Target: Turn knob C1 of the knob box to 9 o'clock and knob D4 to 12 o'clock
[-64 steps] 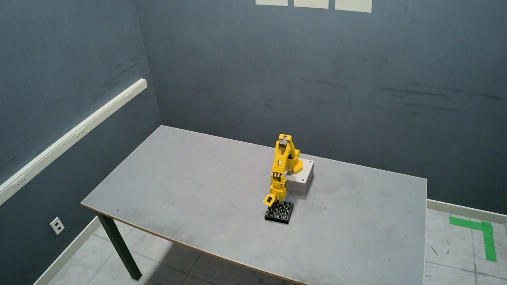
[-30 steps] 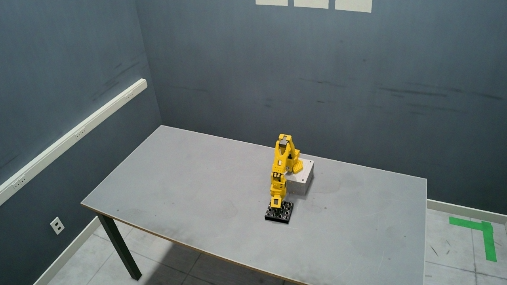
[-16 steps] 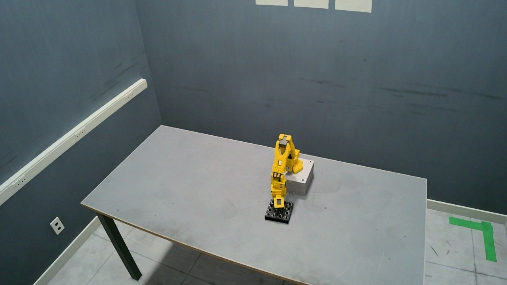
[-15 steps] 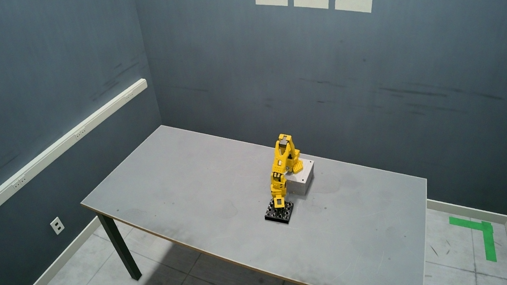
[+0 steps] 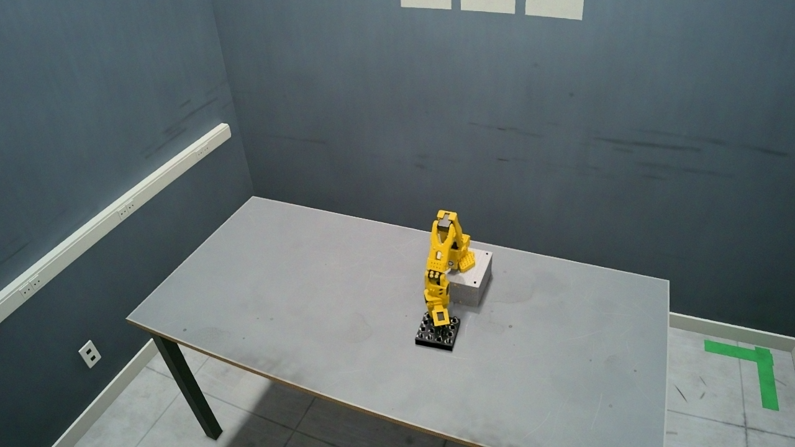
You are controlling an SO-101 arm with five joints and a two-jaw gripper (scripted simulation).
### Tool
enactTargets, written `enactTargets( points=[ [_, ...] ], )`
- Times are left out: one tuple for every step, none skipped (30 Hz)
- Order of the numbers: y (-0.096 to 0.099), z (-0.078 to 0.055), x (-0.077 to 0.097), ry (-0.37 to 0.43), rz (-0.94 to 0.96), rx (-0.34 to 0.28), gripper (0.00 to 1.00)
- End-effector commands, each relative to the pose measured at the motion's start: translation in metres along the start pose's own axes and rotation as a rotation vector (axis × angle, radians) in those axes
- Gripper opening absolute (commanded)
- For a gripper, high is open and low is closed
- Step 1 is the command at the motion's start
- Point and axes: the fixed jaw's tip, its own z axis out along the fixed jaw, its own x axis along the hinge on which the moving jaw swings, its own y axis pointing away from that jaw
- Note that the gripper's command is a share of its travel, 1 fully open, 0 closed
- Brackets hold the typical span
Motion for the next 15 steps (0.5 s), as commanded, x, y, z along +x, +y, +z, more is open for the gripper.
enactTargets(
  points=[
    [-0.0005, 0.0015, 0.0019, 0.013, -0.009, -0.006, 0.01],
    [-0.0005, 0.0015, 0.0019, 0.013, -0.012, -0.006, 0.01],
    [-0.0005, 0.0015, 0.0019, 0.013, -0.014, -0.006, 0.01],
    [-0.0005, 0.0015, 0.0019, 0.013, -0.016, -0.007, 0.01],
    [-0.0005, 0.0015, 0.0019, 0.013, -0.019, -0.007, 0.01],
    [-0.0005, 0.0015, 0.0020, 0.013, -0.021, -0.007, 0.01],
    [-0.0005, 0.0015, 0.0020, 0.013, -0.021, -0.007, 0.01],
    [-0.0005, 0.0015, 0.0020, 0.013, -0.021, -0.007, 0.01],
    [-0.0005, 0.0015, 0.0020, 0.013, -0.021, -0.007, 0.01],
    [-0.0005, 0.0015, 0.0020, 0.013, -0.021, -0.007, 0.01],
    [-0.0004, 0.0015, 0.0020, 0.013, -0.021, -0.007, 0.01],
    [-0.0004, 0.0015, 0.0020, 0.013, -0.021, -0.007, 0.01],
    [-0.0004, 0.0015, 0.0020, 0.013, -0.021, -0.007, 0.01],
    [-0.0004, 0.0015, 0.0020, 0.013, -0.021, -0.007, 0.01],
    [-0.0003, 0.0015, 0.0020, 0.013, -0.021, -0.007, 0.02]
  ],
)
